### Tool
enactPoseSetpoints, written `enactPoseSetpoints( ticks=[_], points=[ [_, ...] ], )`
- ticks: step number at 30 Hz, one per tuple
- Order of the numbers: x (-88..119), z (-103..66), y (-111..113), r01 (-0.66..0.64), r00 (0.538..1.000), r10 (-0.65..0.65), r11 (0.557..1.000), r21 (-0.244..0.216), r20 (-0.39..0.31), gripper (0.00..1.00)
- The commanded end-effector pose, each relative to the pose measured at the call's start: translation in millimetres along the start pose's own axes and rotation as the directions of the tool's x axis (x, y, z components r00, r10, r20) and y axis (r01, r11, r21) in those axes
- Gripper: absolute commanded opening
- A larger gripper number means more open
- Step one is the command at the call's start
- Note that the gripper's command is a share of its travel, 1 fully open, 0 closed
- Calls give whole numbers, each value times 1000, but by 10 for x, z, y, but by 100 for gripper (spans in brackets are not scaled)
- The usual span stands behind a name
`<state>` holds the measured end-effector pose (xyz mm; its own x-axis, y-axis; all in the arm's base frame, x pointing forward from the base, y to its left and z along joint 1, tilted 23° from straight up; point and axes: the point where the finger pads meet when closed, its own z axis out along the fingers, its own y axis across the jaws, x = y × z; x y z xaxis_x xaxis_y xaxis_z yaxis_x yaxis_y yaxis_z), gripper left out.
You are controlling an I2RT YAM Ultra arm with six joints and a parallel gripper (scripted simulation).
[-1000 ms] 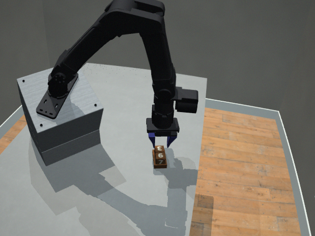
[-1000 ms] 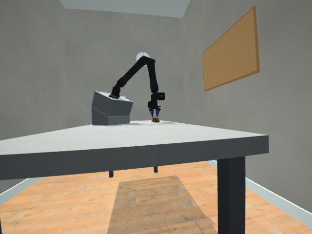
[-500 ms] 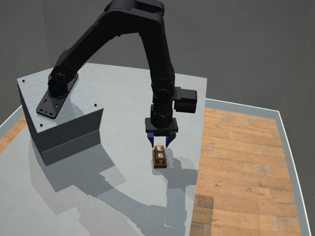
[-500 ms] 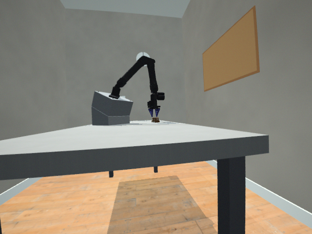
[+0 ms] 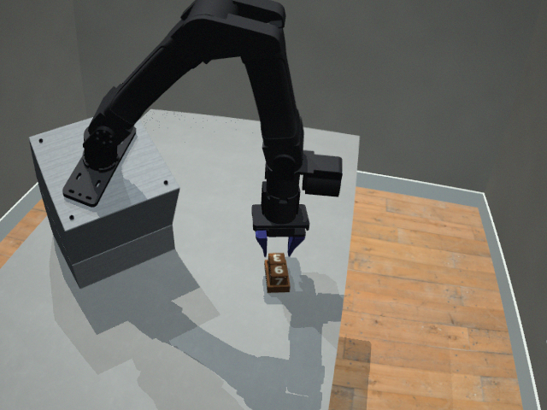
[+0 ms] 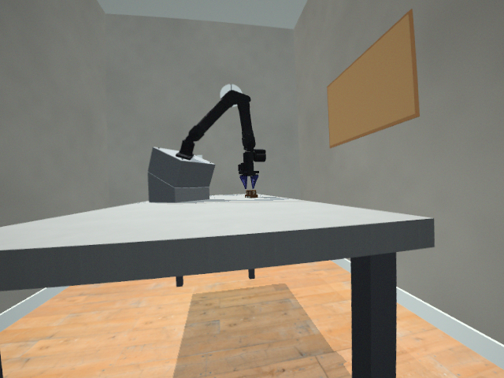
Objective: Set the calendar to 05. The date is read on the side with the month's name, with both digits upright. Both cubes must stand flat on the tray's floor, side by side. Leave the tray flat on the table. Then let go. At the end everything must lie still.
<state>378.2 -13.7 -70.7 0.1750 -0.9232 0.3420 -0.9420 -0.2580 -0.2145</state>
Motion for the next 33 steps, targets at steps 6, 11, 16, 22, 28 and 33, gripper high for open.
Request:
enactPoseSetpoints(
  ticks=[6, 11, 16, 22, 28, 33],
  points=[
    [-25, -30, -36, 2, 1000, -2, 1000, 13, 11, 47],
    [-25, -30, -36, 2, 1000, -2, 1000, 13, 11, 47],
    [-25, -29, -36, 2, 1000, -2, 1000, 13, 11, 47],
    [-25, -3, -36, 2, 1000, -2, 1000, 13, 11, 47],
    [-26, 84, -37, 2, 1000, -2, 1000, 13, 11, 47],
    [-26, 140, -37, 2, 1000, -2, 1000, 13, 10, 47]
  ],
)
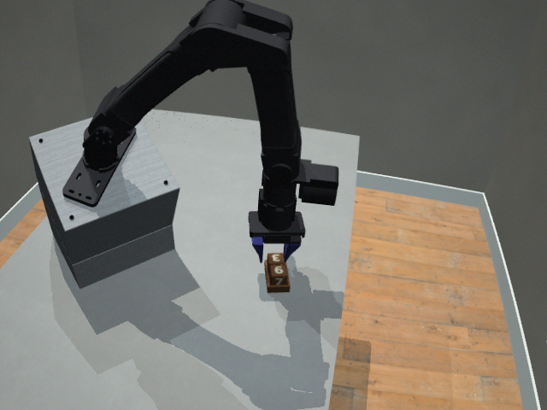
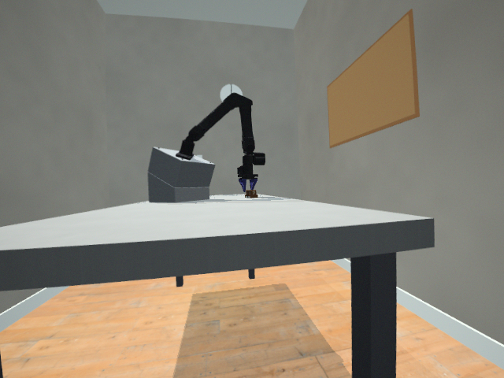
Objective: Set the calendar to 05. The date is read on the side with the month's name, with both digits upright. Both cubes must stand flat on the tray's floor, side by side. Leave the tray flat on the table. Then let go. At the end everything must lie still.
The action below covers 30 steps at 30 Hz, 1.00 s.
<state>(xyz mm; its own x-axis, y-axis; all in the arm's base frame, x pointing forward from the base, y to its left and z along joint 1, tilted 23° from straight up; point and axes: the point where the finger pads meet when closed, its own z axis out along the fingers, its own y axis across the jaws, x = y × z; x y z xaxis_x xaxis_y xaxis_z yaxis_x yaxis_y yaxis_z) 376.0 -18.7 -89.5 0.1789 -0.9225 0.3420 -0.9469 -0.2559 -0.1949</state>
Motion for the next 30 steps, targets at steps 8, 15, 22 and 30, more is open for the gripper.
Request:
enactPoseSetpoints(
  ticks=[8, 15, 22, 30],
  points=[
    [-4, 69, -113, -2, 1000, 2, 999, 33, 9, 47],
    [-5, 86, -113, -2, 1000, 2, 999, 33, 9, 47],
    [-5, 86, -113, -2, 1000, 2, 999, 33, 9, 47],
    [-5, 86, -113, -2, 1000, 2, 999, 33, 9, 47]
  ],
)
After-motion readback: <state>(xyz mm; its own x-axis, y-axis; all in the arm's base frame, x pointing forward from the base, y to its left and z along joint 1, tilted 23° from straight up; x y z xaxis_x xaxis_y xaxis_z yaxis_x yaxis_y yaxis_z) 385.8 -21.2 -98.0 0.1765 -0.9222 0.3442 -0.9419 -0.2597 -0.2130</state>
